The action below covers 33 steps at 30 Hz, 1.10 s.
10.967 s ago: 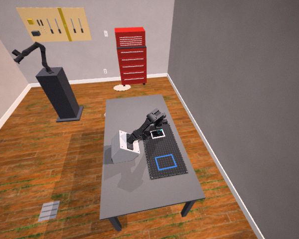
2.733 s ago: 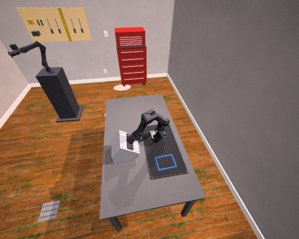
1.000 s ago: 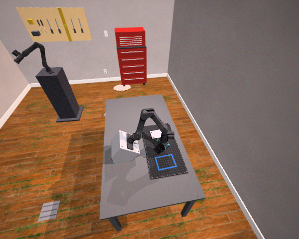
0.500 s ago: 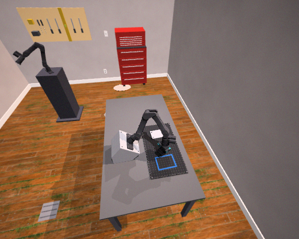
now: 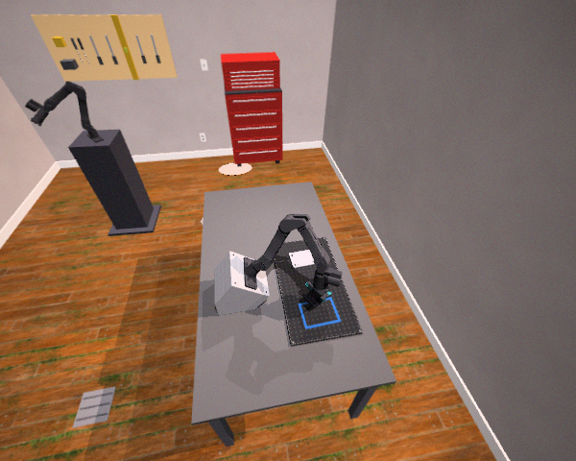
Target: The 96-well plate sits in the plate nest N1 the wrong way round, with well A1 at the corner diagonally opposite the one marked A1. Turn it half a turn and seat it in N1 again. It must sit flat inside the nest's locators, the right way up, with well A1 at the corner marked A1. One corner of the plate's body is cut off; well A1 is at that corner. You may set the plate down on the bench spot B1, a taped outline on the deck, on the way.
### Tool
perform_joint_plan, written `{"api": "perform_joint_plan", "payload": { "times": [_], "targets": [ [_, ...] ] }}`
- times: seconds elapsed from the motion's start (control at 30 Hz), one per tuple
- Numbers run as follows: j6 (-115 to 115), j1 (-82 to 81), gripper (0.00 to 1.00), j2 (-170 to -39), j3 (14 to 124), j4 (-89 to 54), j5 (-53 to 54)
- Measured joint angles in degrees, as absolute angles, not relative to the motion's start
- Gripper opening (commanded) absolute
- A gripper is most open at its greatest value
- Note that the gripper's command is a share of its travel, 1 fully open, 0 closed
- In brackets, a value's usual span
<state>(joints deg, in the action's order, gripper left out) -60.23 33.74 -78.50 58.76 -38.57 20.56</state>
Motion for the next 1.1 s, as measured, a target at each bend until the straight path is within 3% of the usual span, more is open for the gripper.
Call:
{"api": "perform_joint_plan", "payload": {
  "times": [1.1],
  "targets": [
    [-75.94, 41.80, 0.00, -86.32, 66.19, -40.53, 25.43]
  ]
}}
